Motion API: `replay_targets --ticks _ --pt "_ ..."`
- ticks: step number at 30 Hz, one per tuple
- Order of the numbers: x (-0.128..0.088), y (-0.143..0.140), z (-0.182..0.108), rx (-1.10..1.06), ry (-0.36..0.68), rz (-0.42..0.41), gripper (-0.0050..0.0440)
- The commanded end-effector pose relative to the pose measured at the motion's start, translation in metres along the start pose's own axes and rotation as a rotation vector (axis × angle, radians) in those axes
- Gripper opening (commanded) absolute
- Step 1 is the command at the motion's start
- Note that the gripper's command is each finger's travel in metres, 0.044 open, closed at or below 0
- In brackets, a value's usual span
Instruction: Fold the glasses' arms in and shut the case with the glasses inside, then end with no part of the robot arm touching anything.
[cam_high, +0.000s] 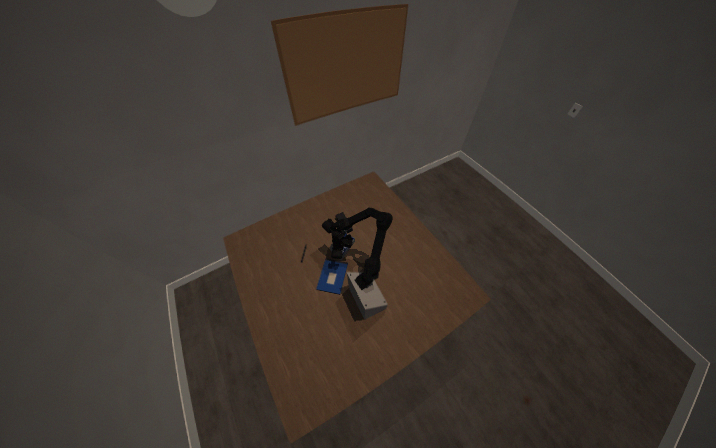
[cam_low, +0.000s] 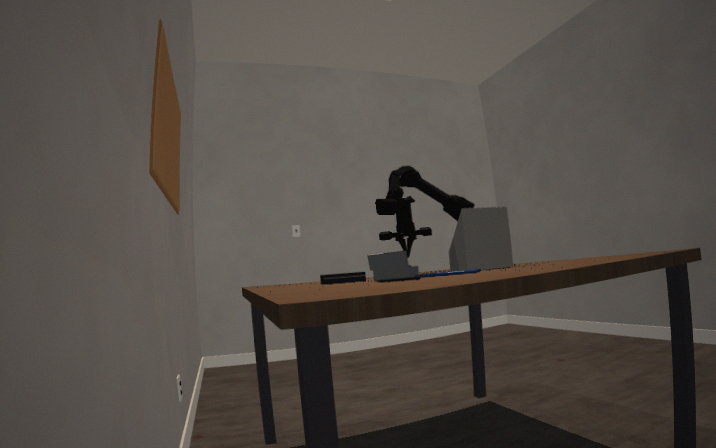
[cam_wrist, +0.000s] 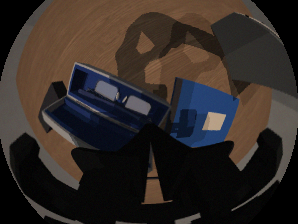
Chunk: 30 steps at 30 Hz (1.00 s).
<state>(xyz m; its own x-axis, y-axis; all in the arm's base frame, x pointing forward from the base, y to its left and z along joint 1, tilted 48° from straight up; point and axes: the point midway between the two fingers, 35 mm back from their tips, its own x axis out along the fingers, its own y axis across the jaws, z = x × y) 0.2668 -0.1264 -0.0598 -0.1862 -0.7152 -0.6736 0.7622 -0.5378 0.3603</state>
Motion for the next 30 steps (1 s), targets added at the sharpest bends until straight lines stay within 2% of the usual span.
replay_targets --ticks 1,6,9,11,16,30 --pt "-0.005 0.015 0.009 0.01 0.001 0.003 0.0" --pt "-0.007 0.012 0.005 0.015 0.005 0.007 0.0" --pt "-0.044 0.015 0.007 0.012 0.006 0.006 0.0" --pt "-0.055 0.015 0.009 0.01 0.001 0.003 0.0" --pt "-0.055 0.016 0.009 -0.013 0.001 0.003 0.0" --pt "-0.056 0.029 -0.002 -0.425 0.0 0.003 0.0"
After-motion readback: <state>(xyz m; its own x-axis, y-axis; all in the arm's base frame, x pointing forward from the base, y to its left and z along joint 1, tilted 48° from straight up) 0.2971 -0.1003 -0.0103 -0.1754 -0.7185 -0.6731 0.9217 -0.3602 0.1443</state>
